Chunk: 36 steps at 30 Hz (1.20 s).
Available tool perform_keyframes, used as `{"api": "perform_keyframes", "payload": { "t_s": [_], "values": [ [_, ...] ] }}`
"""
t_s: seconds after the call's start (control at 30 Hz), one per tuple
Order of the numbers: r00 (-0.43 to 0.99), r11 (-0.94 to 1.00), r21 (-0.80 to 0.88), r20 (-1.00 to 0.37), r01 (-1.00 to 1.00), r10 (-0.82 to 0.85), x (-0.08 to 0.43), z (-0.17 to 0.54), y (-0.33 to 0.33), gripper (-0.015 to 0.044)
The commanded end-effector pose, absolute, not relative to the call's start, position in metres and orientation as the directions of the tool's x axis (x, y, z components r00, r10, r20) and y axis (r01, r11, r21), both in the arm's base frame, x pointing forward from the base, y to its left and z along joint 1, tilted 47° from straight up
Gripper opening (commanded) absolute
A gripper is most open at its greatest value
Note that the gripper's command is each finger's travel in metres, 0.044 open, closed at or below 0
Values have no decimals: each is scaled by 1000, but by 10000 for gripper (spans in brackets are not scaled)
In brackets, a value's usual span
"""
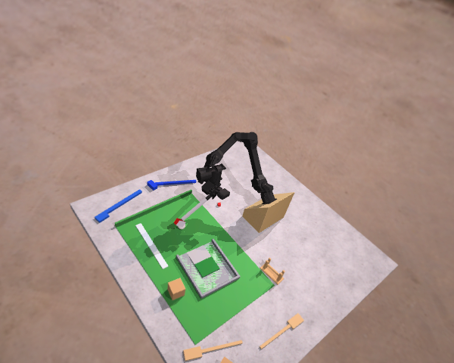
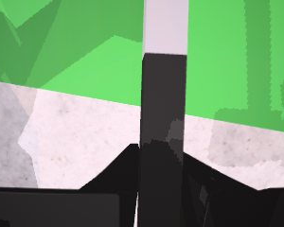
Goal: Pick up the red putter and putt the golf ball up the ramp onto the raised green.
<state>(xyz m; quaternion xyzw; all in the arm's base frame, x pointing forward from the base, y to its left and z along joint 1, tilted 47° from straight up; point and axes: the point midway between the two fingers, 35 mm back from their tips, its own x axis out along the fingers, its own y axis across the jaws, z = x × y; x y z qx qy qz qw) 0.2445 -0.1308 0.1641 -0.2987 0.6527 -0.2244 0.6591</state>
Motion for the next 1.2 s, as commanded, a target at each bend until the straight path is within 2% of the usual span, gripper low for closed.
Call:
{"api": "perform_keyframes", "payload": {
  "t_s": [0.0,0.2,1.17],
  "values": [
    [40,707,-707,-707,15,-707,230,182,-143,0],
    [17,675,-725,-680,140,-733,210,202,-157,0],
    [18,672,-727,-677,141,-736,211,163,-200,0]
  ]
}}
